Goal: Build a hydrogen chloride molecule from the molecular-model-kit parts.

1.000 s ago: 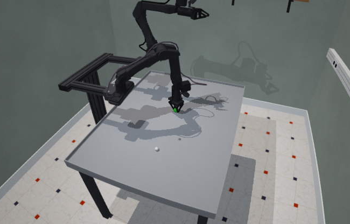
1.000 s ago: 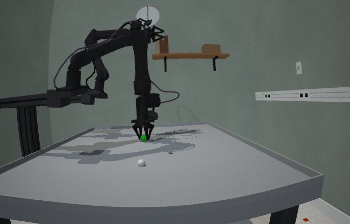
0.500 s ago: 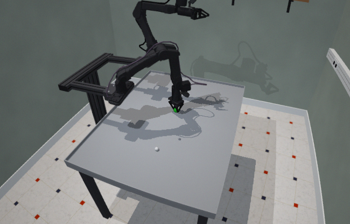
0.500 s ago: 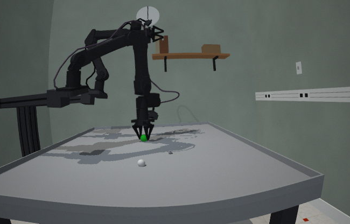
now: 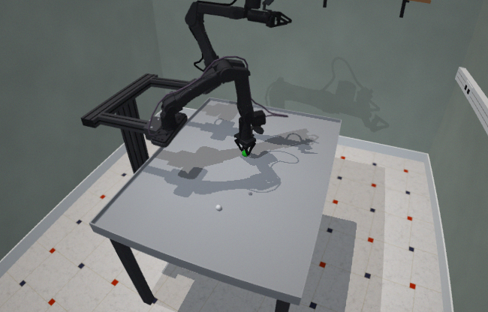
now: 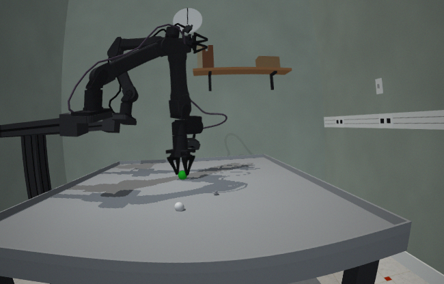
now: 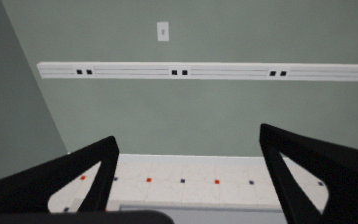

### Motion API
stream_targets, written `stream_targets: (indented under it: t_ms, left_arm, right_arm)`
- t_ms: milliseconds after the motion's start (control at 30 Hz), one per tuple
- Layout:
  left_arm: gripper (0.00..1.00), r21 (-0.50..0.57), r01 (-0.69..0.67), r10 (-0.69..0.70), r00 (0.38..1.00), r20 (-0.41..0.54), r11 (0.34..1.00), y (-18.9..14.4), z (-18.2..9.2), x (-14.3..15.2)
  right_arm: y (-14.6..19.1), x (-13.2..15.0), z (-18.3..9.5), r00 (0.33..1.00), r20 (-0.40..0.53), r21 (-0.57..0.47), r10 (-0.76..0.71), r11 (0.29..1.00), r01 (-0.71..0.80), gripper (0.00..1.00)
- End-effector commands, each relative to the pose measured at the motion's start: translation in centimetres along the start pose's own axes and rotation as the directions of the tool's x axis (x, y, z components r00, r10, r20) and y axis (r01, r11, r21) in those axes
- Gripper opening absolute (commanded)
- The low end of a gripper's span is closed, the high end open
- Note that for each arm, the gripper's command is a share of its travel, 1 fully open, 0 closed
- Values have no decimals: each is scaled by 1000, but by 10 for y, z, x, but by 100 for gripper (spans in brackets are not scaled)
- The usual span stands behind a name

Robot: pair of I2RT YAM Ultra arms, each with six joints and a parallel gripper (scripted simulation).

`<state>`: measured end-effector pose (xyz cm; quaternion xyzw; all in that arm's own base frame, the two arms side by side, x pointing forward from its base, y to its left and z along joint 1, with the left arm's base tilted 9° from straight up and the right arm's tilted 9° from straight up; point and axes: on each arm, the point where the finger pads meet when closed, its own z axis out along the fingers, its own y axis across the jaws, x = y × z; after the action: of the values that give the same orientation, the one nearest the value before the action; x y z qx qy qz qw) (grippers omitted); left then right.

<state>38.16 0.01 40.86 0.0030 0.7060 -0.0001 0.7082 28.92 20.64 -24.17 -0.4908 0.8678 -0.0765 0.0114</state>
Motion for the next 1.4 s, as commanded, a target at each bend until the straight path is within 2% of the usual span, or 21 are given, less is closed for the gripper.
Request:
stream_targets:
  t_ms: [0, 133, 233, 400, 700, 800, 933, 967, 1000, 1067, 1267, 1367]
  left_arm:
    - [100, 17, -9, 9, 1000, 9, 1000, -3, -9, -6]
    - [100, 17, -9, 9, 1000, 9, 1000, -3, -9, -6]
    - [100, 17, -9, 9, 1000, 9, 1000, -3, -9, -6]
    - [100, 17, -9, 9, 1000, 9, 1000, -3, -9, -6]
    - [100, 17, -9, 9, 1000, 9, 1000, -3, -9, -6]
    - [100, 17, -9, 9, 1000, 9, 1000, -3, -9, -6]
    - [100, 17, -9, 9, 1000, 9, 1000, -3, -9, -6]
    - [50, 17, -9, 9, 1000, 9, 1000, -3, -9, -6]
    - [50, 17, -9, 9, 1000, 9, 1000, -3, -9, -6]
    - [50, 17, -9, 9, 1000, 9, 1000, -3, -9, -6]
    - [50, 17, -9, 9, 1000, 9, 1000, -3, -9, -6]
    - [50, 29, -14, 16, 998, -57, 999, -11, 4, 17]
  right_arm:
    - [3, -10, -6, 1000, 31, 0, -2, 1000, 2, 49]
    - [7, 3, -33, 1000, -15, -14, -6, 1000, 6, 49]
    - [4, -6, -51, 1000, -8, -11, -2, 1000, 2, 49]
    - [5, -2, -68, 1000, -7, -9, -3, 1000, 3, 49]
    - [4, -9, -53, 1000, 21, -1, -14, 1000, 14, 49]
    - [-3, -17, -61, 999, 38, 4, -4, 1000, 4, 49]
    - [-4, -17, -56, 1000, 29, 1, -1, 1000, 1, 49]
    - [-8, -19, -58, 999, 38, 7, 13, 1000, -13, 49]
    - [-15, -29, -67, 996, 78, 14, 35, 999, -36, 49]
    - [-15, -29, -67, 996, 78, 14, 35, 999, -36, 49]
    - [-34, -37, -95, 981, 161, 19, 106, 994, -111, 49]
    - [-42, -33, -104, 974, 179, 13, 142, 989, -147, 49]
